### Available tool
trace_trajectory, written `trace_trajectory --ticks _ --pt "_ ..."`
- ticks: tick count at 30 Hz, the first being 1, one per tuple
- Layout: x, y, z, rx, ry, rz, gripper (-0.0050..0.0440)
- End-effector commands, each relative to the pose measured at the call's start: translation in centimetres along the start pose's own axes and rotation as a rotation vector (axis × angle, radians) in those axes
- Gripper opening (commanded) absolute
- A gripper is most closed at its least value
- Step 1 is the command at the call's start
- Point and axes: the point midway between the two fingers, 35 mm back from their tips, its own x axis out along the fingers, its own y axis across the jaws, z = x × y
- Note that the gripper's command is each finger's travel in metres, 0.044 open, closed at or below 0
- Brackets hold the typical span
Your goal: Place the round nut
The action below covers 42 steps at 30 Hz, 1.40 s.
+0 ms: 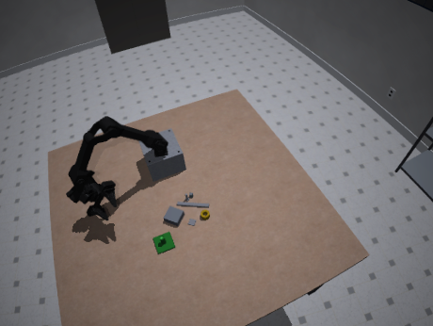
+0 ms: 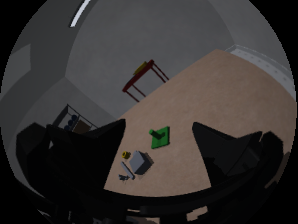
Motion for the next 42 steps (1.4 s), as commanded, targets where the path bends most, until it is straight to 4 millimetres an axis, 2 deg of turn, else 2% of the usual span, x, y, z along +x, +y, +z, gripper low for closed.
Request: trace_trajectory --ticks 1,17,20,21,25,28,32,34,37,42 --pt "0.0 0.0 0.0 0.000 0.000 0.000 0.0400" --pt "0.0 0.0 0.0 0.000 0.000 0.000 0.0400" --pt "0.6 -0.1 -0.7 0.023 0.035 -0.003 0.0328" --pt "1.1 -0.1 -1.2 0.041 0.062 -0.006 0.0320" --pt "5.5 1.2 -3.6 0.135 0.266 -0.007 0.0320" --pt "9.5 3.0 -6.3 0.206 0.467 -0.044 0.0320" --pt "13.9 5.4 -10.1 0.262 0.702 -0.147 0.0320" --pt "13.9 5.4 -10.1 0.262 0.702 -0.147 0.0320" --pt "16.5 7.3 -12.9 0.276 0.842 -0.254 0.0320" --pt "19.4 10.0 -16.9 0.264 0.982 -0.448 0.0320"
